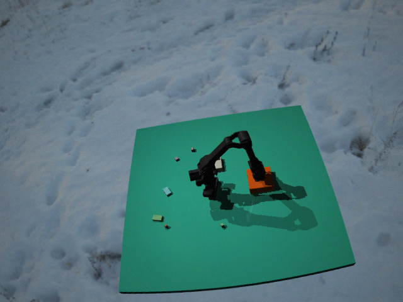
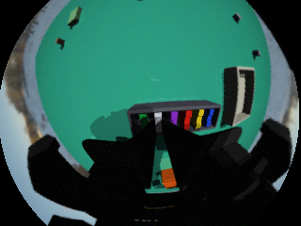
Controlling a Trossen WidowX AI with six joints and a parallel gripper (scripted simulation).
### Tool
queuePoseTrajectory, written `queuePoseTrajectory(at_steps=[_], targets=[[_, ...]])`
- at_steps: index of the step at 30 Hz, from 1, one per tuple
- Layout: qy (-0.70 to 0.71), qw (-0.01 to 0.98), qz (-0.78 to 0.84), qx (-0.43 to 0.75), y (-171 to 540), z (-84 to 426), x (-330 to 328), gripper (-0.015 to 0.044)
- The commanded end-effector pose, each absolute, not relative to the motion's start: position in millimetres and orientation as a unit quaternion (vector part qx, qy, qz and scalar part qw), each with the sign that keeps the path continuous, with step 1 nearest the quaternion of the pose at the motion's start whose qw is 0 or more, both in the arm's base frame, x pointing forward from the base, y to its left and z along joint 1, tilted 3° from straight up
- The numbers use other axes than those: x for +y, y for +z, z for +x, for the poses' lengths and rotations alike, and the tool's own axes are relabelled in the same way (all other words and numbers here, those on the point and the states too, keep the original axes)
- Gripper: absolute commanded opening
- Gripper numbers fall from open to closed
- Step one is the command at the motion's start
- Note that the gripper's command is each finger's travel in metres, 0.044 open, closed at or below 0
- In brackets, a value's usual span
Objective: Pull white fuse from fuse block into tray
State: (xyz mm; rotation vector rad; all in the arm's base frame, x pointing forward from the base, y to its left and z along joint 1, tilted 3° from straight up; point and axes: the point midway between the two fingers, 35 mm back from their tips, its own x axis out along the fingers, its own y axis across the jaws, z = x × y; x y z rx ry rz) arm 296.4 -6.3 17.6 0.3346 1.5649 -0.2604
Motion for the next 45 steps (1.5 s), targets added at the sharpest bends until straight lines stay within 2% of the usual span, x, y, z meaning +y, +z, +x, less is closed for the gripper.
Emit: queuePoseTrajectory(at_steps=[1, 45], targets=[[-0.116, 0.689, 0.15, 0.699, 18, 297, -6, 0.0], [-0.117, 0.69, 0.149, 0.699, 39, 298, -8, 0.0]])
